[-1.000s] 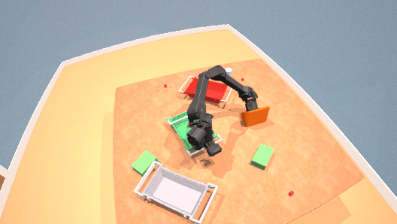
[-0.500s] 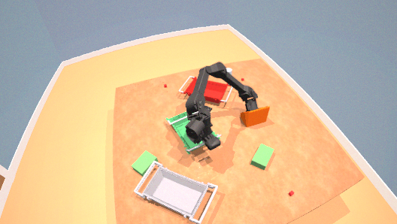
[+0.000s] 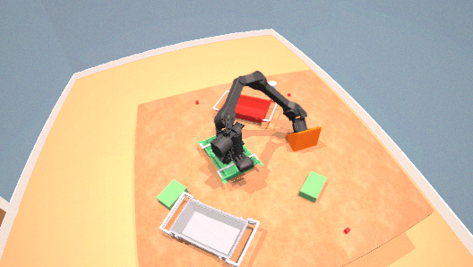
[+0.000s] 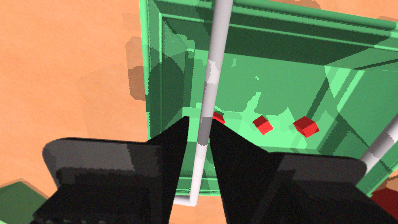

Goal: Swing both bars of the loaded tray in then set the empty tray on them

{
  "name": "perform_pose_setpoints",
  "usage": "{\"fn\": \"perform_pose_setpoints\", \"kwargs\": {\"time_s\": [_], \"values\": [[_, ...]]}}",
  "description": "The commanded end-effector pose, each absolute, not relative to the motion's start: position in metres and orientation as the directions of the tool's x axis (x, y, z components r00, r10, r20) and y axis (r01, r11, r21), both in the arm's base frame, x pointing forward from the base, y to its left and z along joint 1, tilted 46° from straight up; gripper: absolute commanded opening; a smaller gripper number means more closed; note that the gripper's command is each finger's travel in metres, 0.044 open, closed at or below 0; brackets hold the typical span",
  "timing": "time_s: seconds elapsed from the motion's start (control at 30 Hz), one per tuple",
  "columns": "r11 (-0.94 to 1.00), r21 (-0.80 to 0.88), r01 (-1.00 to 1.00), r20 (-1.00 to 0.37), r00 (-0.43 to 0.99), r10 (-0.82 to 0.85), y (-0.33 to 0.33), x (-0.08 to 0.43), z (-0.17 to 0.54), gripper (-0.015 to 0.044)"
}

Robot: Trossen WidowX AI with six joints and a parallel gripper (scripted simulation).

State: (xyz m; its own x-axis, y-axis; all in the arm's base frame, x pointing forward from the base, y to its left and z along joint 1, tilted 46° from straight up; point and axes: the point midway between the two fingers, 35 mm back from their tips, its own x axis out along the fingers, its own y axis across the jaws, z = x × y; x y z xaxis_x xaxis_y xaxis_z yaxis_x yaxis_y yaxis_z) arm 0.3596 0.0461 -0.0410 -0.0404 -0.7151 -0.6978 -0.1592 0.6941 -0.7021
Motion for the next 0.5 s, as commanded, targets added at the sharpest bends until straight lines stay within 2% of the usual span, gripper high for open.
{"fn": "perform_pose_setpoints", "kwargs": {"time_s": [0.0, 0.27, 0.47], "values": [[0.695, -0.698, -0.171, -0.701, -0.032, -0.712, 0.051, 0.359, -0.038, 0.0087], [0.696, -0.697, -0.172, -0.702, -0.033, -0.711, 0.080, 0.361, -0.014, 0.0087], [0.693, -0.699, -0.178, -0.700, -0.028, -0.714, 0.077, 0.361, -0.017, 0.0087]]}}
